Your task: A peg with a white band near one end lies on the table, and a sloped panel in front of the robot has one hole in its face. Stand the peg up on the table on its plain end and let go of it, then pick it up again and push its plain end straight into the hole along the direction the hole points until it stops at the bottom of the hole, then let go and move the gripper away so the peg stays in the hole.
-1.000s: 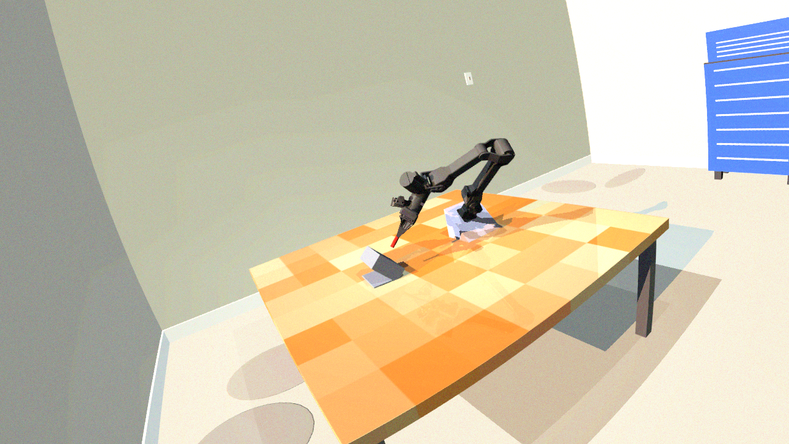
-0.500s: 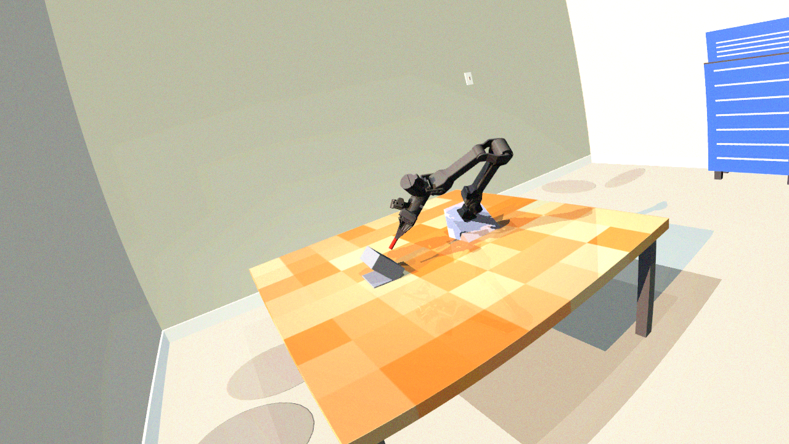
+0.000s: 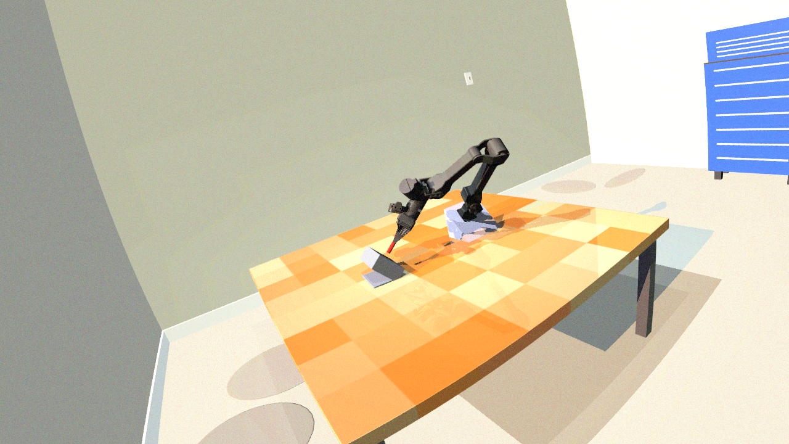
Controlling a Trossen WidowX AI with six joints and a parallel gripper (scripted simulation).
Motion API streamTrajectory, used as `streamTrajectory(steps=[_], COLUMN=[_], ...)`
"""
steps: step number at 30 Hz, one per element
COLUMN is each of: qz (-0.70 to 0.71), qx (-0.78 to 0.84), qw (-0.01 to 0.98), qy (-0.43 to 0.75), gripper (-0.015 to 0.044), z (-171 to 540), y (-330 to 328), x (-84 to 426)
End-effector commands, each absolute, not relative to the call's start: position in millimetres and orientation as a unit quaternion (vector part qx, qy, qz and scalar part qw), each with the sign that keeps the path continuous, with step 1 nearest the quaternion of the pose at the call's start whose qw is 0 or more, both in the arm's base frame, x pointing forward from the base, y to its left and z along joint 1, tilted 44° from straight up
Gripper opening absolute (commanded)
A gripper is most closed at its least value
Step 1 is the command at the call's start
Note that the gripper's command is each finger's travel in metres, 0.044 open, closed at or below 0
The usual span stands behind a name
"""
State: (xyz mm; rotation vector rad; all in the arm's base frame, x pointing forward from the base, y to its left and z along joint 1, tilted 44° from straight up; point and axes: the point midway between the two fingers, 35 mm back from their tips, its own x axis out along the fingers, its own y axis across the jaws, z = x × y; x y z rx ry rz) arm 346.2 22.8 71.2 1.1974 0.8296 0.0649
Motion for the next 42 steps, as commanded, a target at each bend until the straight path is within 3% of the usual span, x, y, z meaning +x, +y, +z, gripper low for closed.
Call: streamTrajectory(steps=[1,42], qz=[0.027,0.030], qx=[0.548,0.547], qw=[0.745,0.746], qy=[0.379,0.379], gripper=[0.0000,0.0000], z=[66.6,61.1], y=[24.7,26.9], x=[350.5,355.8])
